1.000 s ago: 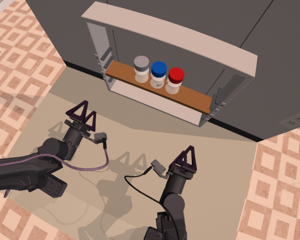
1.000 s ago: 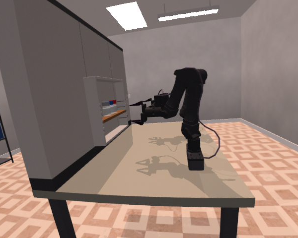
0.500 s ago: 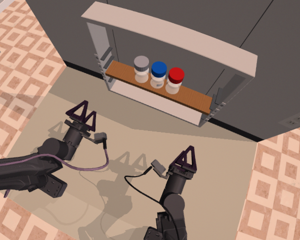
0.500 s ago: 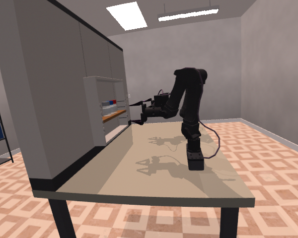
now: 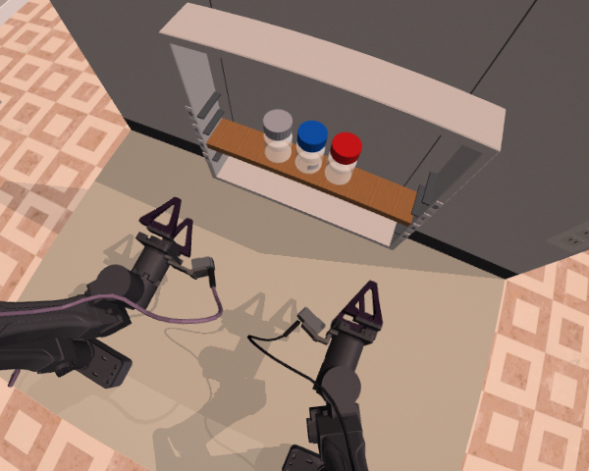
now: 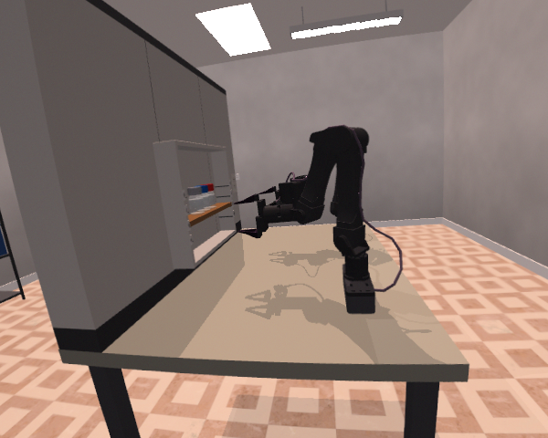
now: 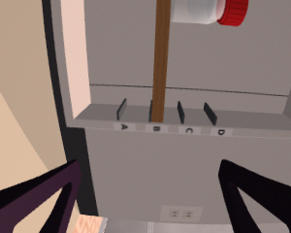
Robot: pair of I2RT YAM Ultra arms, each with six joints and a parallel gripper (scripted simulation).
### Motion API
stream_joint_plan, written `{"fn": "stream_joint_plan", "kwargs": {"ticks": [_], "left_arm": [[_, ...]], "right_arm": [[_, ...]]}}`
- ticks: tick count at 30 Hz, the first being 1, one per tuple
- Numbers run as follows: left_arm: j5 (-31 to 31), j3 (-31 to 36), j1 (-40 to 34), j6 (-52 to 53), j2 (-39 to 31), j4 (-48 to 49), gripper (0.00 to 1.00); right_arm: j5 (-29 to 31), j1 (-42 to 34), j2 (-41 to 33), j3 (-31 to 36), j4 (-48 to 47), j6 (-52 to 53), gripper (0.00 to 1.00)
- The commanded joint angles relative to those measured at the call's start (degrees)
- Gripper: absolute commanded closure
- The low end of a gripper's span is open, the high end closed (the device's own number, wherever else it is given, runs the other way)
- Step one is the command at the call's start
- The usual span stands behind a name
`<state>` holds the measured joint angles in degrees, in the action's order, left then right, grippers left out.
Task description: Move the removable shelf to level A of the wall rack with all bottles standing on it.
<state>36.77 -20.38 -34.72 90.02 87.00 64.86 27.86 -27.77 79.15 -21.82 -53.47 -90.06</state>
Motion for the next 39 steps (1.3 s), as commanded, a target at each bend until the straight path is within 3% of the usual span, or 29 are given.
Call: {"fn": "stream_joint_plan", "kwargs": {"ticks": [1,39], "left_arm": [[-1.66,-1.75,1.07,-0.06,2.22,2.12,0.00],[-7.89,-10.29,7.29,-0.01,18.30,9.74,0.00]], "right_arm": [[-1.26,1.13,1.69,-1.97,-3.45,0.06,0.00],[-6.14,6.01,19.10,-9.87,-13.05,0.03,0.00]]}}
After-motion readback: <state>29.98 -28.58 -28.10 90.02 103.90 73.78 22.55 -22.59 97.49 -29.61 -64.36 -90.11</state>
